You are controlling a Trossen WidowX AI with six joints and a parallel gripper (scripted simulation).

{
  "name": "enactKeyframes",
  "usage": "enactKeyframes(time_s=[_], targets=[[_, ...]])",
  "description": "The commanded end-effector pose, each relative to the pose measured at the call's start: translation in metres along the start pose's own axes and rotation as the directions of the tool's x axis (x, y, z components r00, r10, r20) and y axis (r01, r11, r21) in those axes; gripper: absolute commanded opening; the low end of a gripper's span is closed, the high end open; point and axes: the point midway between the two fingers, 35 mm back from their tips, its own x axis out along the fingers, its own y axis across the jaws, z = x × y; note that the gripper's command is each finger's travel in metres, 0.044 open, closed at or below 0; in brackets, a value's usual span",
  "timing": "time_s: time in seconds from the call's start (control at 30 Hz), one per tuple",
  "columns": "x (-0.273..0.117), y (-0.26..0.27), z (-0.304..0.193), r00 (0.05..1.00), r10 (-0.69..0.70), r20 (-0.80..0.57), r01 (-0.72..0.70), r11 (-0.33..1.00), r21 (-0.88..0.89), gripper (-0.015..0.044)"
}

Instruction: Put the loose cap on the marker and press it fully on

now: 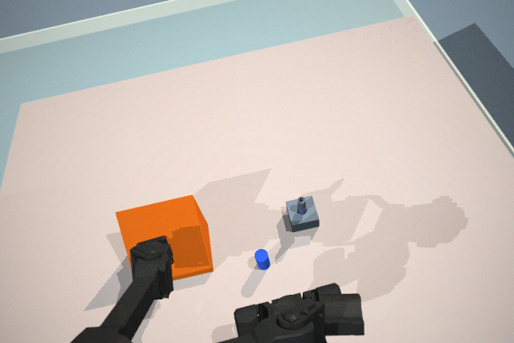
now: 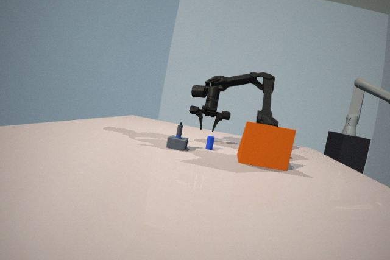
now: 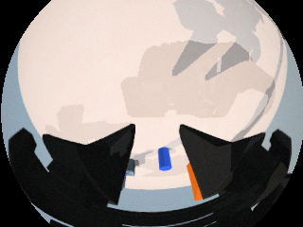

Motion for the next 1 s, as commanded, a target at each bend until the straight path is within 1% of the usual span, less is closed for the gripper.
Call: enactKeyframes(time_s=[0.0, 0.2, 0.37, 0.57, 0.7, 0.83, 0.97], targets=[[-0.005, 0.0, -0.052, 0.998, -0.048, 0.043, 0.049, 0.998, -0.028, 0.0243], [-0.018, -0.011, -0.114, 0.986, -0.046, 0.158, 0.056, 0.997, -0.062, 0.0243], [-0.026, -0.026, -0.148, 0.968, -0.002, 0.252, 0.024, 0.996, -0.084, 0.0243], [-0.024, -0.027, -0.15, 0.967, 0.0, 0.255, 0.022, 0.996, -0.084, 0.0243], [0.006, -0.026, -0.141, 0.967, 0.001, 0.256, 0.022, 0.996, -0.084, 0.0243], [0.009, -0.027, -0.141, 0.967, 0.001, 0.256, 0.022, 0.996, -0.084, 0.0243], [0.022, -0.027, -0.137, 0.967, 0.001, 0.256, 0.021, 0.996, -0.084, 0.0243]])
